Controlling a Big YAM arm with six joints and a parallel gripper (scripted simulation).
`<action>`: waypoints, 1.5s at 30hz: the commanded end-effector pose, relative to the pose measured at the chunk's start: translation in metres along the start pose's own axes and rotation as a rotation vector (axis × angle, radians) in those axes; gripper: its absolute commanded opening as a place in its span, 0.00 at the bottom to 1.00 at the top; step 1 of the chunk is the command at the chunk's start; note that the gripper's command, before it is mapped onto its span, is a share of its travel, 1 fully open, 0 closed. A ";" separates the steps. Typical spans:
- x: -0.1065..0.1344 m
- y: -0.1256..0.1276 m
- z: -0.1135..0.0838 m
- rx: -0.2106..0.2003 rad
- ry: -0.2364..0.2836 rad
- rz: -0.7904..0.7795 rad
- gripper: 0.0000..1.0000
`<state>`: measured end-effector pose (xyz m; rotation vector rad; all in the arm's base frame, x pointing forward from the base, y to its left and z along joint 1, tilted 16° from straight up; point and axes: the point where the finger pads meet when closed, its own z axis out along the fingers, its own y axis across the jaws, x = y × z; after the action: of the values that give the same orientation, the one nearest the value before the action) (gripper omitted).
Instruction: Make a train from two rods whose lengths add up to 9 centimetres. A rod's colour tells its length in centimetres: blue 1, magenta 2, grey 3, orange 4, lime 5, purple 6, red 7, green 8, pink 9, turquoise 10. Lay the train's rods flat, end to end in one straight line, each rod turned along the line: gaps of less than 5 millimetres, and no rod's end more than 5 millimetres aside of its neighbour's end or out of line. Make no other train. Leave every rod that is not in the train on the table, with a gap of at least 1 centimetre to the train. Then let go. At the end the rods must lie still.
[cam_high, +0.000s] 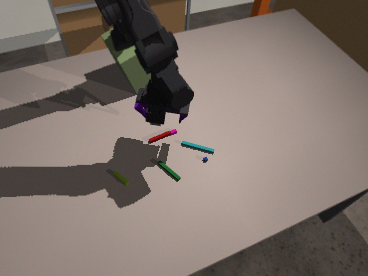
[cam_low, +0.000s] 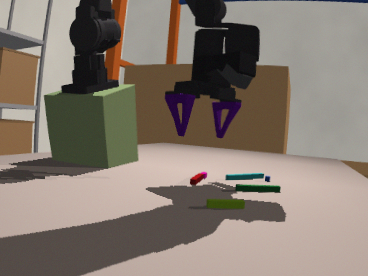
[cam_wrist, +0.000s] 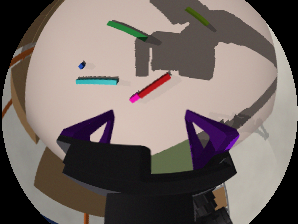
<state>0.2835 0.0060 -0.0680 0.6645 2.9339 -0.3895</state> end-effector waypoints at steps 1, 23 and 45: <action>-0.023 0.020 -0.008 -0.033 -0.049 -0.112 1.00; -0.027 0.022 -0.014 -0.039 -0.070 -0.281 1.00; -0.026 0.023 -0.009 -0.031 -0.067 -0.461 1.00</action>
<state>0.2836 0.0078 -0.0719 0.0657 3.0610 -0.4229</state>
